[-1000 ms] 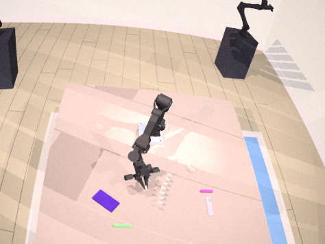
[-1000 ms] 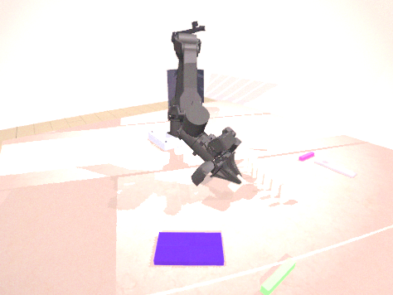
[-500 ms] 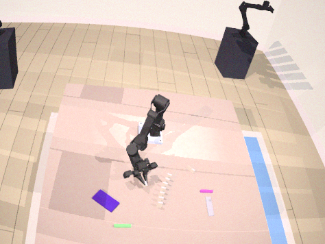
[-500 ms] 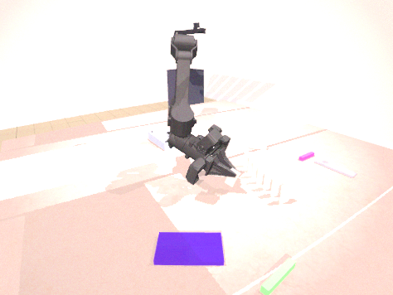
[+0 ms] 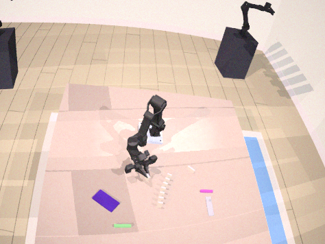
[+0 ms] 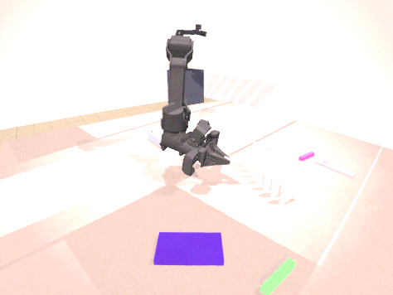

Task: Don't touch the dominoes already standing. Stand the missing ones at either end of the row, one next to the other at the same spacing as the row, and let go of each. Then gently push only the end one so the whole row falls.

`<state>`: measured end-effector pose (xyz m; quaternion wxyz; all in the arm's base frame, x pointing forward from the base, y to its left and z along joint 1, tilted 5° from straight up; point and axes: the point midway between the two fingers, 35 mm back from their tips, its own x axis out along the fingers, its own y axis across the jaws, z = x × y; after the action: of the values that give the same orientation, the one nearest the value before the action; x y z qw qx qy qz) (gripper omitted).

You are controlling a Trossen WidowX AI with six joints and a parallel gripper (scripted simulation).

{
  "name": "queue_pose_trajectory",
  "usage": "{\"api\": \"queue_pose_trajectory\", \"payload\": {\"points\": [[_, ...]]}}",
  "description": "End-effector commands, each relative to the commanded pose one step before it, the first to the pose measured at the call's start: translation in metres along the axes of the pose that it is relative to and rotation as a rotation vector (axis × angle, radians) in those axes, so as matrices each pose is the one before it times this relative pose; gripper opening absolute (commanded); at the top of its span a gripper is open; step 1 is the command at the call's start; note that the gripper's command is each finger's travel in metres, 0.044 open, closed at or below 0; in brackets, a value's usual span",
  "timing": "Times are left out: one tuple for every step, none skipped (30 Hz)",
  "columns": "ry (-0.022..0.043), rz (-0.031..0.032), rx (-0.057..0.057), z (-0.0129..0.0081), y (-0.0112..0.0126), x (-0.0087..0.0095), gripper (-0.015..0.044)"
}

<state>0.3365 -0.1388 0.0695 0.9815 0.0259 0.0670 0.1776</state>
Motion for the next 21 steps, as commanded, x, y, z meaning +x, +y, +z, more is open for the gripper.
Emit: {"api": "queue_pose_trajectory", "payload": {"points": [[-0.02891, 0.02269, -0.0175, 0.00083, 0.00928, -0.00816, 0.0027], [-0.00786, 0.00613, -0.0065, 0.00044, 0.00274, -0.00229, 0.0027], [-0.00758, 0.0062, -0.0066, 0.00048, 0.00281, -0.00228, 0.0027], [-0.0073, 0.00627, -0.0067, 0.00052, 0.00289, -0.00226, 0.0027], [-0.00702, 0.00633, -0.0068, 0.00056, 0.00296, -0.00225, 0.0027], [-0.00674, 0.00639, -0.0069, 0.0006, 0.00304, -0.00222, 0.0027], [-0.00645, 0.00645, -0.007, 0.00064, 0.00311, -0.0022, 0.0027], [-0.00616, 0.00651, -0.0071, 0.00068, 0.00318, -0.00217, 0.0027], [-0.00587, 0.00656, -0.0072, 0.00072, 0.00324, -0.00214, 0.0027], [-0.00459, 0.00542, -0.0059, 0.00062, 0.0027, -0.00173, 0.0027], [-0.00266, 0.00327, -0.0036, 0.00039, 0.00164, -0.00102, 0.0027], [-0.00087, 0.00109, -0.0012, 0.00013, 0.00055, -0.00034, 0.0027], [0.0, 0.0, 0.0, 0.0, 0.0, 0.0, 0.0027], [0.0, 0.0, 0.0, 0.0, 0.0, 0.0, 0.0027], [0.0, 0.0, 0.0, 0.0, 0.0, 0.0, 0.0027], [0.0, 0.0, 0.0, 0.0, 0.0, 0.0, 0.0027], [0.0, 0.0, 0.0, 0.0, 0.0, 0.0, 0.0027], [0.0, 0.0, 0.0, 0.0, 0.0, 0.0, 0.0027], [0.0, 0.0, 0.0, 0.0, 0.0, 0.0, 0.0027], [0.0, 0.0, 0.0, 0.0, 0.0, 0.0, 0.0027], [0.0, 0.0, 0.0, 0.0, 0.0, 0.0, 0.0027]]}}
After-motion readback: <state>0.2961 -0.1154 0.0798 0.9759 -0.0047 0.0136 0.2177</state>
